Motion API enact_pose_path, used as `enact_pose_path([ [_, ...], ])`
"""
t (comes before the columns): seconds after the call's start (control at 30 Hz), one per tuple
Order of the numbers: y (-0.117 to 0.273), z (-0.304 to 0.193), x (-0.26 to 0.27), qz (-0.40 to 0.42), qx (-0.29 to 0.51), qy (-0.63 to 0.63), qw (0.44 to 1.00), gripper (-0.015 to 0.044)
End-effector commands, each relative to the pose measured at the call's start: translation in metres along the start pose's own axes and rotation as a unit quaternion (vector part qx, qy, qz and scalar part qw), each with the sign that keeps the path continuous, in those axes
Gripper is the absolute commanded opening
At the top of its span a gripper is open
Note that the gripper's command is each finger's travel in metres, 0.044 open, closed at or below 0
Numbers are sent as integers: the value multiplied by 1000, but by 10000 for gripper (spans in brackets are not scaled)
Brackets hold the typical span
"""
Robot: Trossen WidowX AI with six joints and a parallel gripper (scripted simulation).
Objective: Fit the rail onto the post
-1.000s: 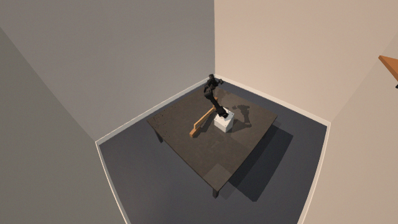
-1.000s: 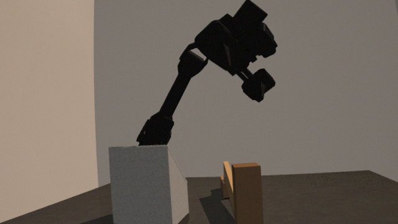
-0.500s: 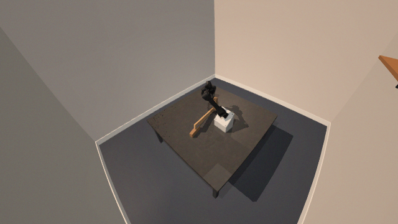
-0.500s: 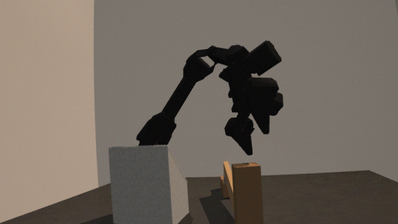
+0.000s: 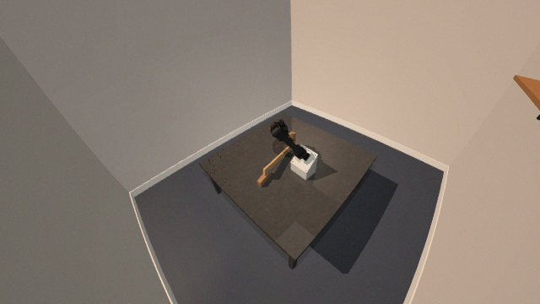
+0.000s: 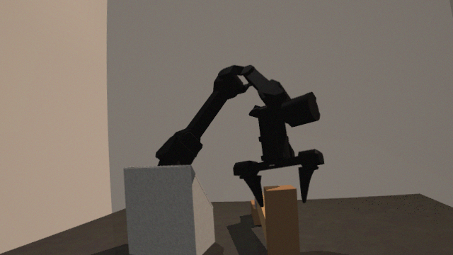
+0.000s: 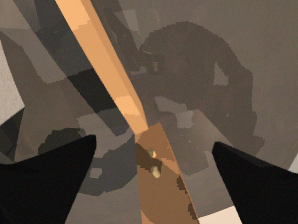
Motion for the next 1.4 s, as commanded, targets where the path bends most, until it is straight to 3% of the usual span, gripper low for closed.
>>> enact_pose_path([
  [0.0, -25, 25, 42, 61, -75, 235, 967, 440],
  [0.53, -26, 25, 44, 62, -75, 235, 967, 440],
  [1.37, -65, 30, 49, 63, -74, 234, 967, 440],
])
Point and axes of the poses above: the point midway between the two fingers, 35 mm back from their tips, its own y axis back along the fingers, its own x axis across the jaws, z = x × y, the point moved 8 cm from there along y, back along the fingers, and after that the axes turned 14 degrees about -y, right-handed, at the moved point
